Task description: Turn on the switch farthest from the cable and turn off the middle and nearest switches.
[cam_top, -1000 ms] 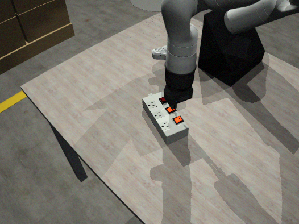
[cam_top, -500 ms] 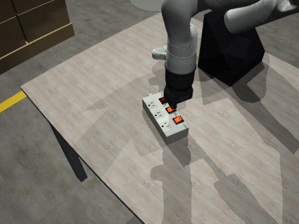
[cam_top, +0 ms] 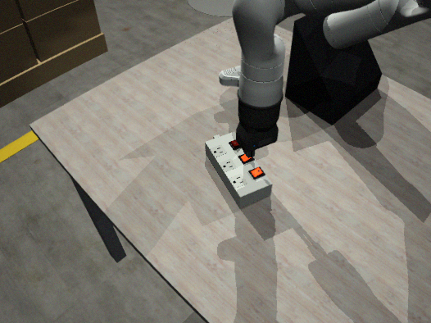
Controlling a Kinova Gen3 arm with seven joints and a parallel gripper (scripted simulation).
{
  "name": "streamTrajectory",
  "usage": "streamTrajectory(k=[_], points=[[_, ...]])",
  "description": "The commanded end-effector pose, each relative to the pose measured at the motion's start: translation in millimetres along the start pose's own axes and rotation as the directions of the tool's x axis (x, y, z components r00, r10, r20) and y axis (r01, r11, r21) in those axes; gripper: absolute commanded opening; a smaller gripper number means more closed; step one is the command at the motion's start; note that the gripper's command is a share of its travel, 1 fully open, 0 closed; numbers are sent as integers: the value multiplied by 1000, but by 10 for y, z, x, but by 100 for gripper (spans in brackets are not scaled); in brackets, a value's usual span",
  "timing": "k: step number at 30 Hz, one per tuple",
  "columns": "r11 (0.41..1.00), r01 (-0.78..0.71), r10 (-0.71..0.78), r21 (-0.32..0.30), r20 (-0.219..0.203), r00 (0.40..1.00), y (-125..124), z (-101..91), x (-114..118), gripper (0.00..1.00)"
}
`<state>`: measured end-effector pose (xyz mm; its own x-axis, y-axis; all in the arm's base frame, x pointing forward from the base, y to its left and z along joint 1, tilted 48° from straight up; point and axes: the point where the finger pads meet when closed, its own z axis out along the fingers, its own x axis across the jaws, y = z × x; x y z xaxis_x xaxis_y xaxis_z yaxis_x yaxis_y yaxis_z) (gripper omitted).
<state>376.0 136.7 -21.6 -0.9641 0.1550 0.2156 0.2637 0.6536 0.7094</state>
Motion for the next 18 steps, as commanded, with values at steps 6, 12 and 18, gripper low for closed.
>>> streamTrajectory(k=[6, 12, 18], points=[[1000, 0, 0, 0, 2, 1000, -1, -7, -6, 0], [1000, 0, 0, 0, 2, 1000, -1, 3, -6, 0], [1000, 0, 0, 0, 2, 1000, -1, 20, -6, 0]])
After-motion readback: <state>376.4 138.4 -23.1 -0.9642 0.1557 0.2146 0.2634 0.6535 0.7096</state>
